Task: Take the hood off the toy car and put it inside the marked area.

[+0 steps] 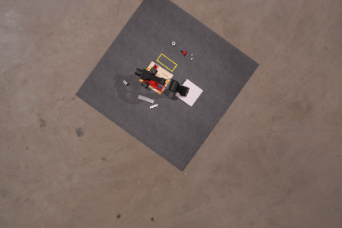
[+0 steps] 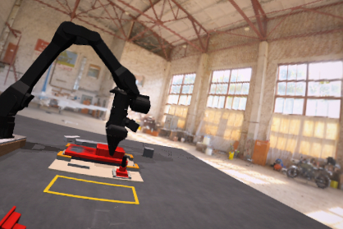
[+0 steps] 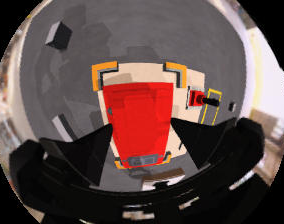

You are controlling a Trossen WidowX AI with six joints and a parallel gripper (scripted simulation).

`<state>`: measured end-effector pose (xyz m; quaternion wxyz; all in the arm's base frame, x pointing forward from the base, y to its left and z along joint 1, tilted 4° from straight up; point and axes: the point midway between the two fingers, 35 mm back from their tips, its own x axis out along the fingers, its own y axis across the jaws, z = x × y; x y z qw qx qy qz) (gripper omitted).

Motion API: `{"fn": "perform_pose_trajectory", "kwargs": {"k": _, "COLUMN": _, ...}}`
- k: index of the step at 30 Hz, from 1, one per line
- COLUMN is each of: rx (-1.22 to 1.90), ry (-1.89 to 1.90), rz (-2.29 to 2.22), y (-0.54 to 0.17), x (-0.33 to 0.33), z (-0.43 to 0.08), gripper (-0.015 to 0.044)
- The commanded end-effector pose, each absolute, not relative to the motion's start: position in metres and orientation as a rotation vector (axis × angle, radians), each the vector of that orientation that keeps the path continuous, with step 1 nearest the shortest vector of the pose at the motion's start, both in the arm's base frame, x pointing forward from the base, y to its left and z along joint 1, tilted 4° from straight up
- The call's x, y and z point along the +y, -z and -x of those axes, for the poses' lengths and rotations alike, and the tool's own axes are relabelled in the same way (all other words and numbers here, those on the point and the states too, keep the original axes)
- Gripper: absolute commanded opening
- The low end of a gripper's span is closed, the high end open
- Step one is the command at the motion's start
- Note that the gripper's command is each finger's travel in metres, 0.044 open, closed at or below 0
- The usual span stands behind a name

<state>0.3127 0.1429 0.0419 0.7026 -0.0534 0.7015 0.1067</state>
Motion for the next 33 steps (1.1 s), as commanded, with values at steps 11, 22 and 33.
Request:
{"fn": "perform_pose_trajectory", "kwargs": {"k": 11, "rx": 1.561, "ry": -0.238, "rz": 0.119, "y": -0.041, "x": 0.143, "z": -0.313, "gripper": 0.0302}}
{"fn": "perform_pose_trajectory", "kwargs": {"k": 22, "rx": 1.561, "ry": -0.237, "rz": 0.119, "y": -0.044, "x": 0.143, "z": -0.313, "gripper": 0.0091}}
{"fn": "perform_pose_trajectory", "kwargs": {"k": 33, "rx": 1.562, "ry": -0.237, "rz": 0.119, "y": -0.051, "x": 0.142, "z": -0.313, "gripper": 0.0}}
